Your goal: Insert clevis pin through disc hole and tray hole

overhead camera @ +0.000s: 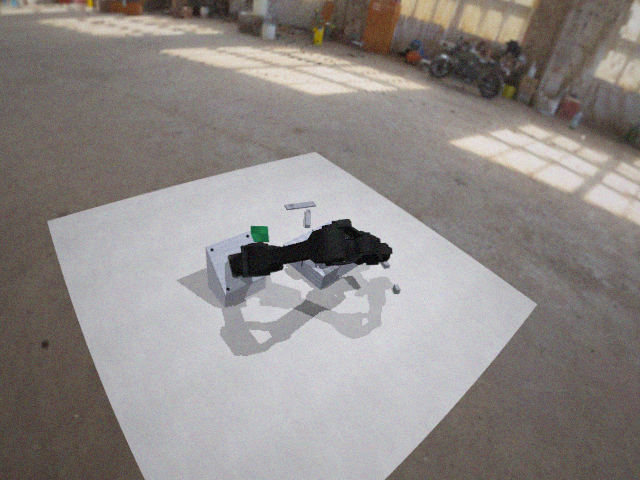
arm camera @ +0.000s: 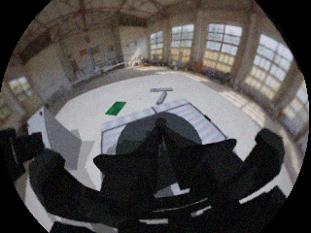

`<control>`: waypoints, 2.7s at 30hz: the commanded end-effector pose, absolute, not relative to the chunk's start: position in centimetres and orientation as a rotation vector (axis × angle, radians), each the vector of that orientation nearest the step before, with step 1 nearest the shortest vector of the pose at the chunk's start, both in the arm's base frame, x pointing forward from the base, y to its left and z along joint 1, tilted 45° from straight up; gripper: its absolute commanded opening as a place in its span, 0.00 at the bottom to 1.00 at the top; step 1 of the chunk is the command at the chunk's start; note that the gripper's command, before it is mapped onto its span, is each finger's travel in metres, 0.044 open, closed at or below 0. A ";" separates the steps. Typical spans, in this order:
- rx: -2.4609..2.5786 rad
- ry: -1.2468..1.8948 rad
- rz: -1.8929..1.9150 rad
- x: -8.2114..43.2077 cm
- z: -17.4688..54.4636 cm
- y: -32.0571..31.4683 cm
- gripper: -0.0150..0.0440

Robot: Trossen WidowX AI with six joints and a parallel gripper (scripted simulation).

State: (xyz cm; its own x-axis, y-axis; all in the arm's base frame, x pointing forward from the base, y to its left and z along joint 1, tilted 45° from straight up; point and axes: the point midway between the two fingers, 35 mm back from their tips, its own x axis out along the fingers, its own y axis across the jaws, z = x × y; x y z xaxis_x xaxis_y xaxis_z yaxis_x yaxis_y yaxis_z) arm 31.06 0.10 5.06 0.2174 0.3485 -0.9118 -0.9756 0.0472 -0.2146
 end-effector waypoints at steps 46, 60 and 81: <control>-1.038 0.791 1.184 32.5 4.9 0.5 0.25; -1.038 0.791 1.184 32.8 4.9 0.5 0.25; -1.038 0.791 1.184 33.1 5.0 0.5 0.25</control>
State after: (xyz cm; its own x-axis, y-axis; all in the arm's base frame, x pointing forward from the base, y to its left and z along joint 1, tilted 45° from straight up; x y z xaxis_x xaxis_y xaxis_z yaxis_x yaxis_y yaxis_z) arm 32.85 0.61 4.87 0.2165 0.3494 -0.9116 -0.9757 0.0462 -0.2141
